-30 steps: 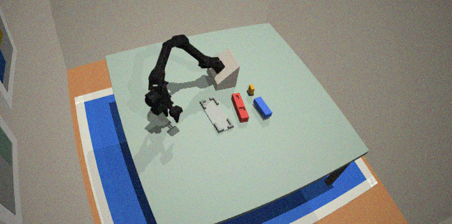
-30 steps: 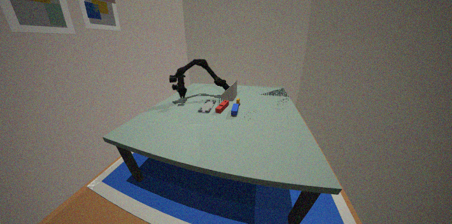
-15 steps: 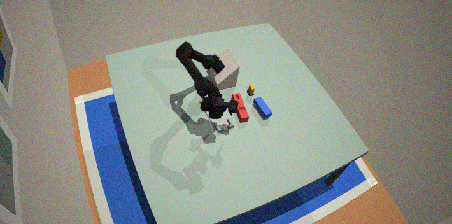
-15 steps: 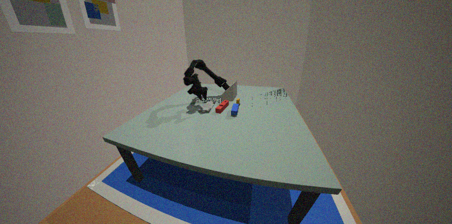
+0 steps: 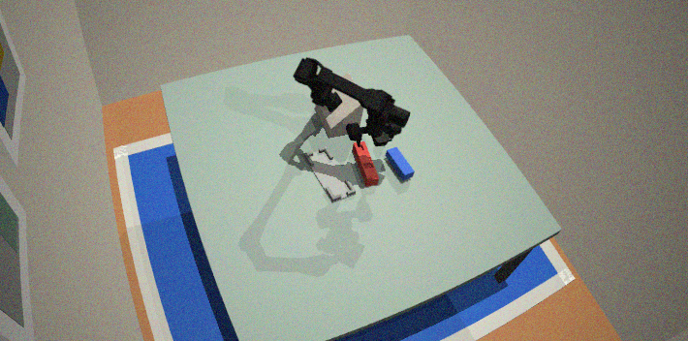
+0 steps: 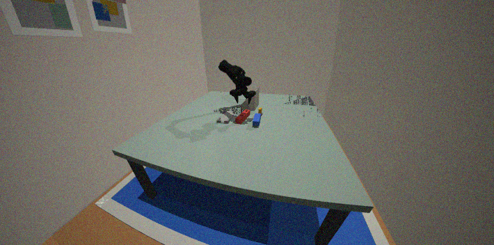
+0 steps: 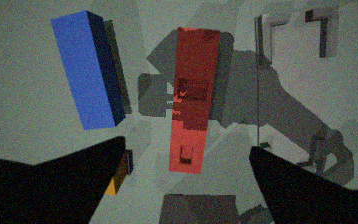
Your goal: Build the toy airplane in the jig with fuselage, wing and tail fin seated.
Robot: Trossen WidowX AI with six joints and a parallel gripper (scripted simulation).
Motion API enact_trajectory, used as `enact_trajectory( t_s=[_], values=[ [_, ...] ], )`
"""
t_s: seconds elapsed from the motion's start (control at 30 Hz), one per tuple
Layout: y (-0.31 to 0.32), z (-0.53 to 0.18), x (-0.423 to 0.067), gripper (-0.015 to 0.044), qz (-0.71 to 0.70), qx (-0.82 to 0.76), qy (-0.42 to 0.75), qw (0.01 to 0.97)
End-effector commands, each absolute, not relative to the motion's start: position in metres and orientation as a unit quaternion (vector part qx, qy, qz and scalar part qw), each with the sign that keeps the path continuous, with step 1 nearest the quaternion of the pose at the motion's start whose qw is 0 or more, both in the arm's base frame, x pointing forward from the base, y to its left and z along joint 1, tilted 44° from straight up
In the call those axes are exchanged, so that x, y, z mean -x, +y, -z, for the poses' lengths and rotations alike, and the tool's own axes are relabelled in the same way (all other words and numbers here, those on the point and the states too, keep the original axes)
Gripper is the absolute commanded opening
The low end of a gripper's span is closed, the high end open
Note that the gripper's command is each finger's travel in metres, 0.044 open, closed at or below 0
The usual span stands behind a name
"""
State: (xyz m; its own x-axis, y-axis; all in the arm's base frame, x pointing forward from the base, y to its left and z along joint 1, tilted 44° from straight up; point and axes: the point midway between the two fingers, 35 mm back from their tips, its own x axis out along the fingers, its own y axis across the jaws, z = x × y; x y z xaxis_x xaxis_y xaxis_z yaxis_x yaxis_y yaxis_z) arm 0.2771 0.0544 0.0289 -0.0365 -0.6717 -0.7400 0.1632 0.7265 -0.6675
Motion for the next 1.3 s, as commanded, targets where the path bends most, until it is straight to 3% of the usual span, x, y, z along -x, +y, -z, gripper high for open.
enact_trajectory(
  t_s=[0.0,0.17,1.27],
  values=[
    [0.051,-0.027,-0.276,0.044,0.323,0.203,0.643,0.664],
    [0.016,0.008,-0.274,0.044,0.323,0.203,0.643,0.664],
    [-0.021,0.047,-0.273,0.044,0.324,0.204,0.642,0.664]
  ],
)
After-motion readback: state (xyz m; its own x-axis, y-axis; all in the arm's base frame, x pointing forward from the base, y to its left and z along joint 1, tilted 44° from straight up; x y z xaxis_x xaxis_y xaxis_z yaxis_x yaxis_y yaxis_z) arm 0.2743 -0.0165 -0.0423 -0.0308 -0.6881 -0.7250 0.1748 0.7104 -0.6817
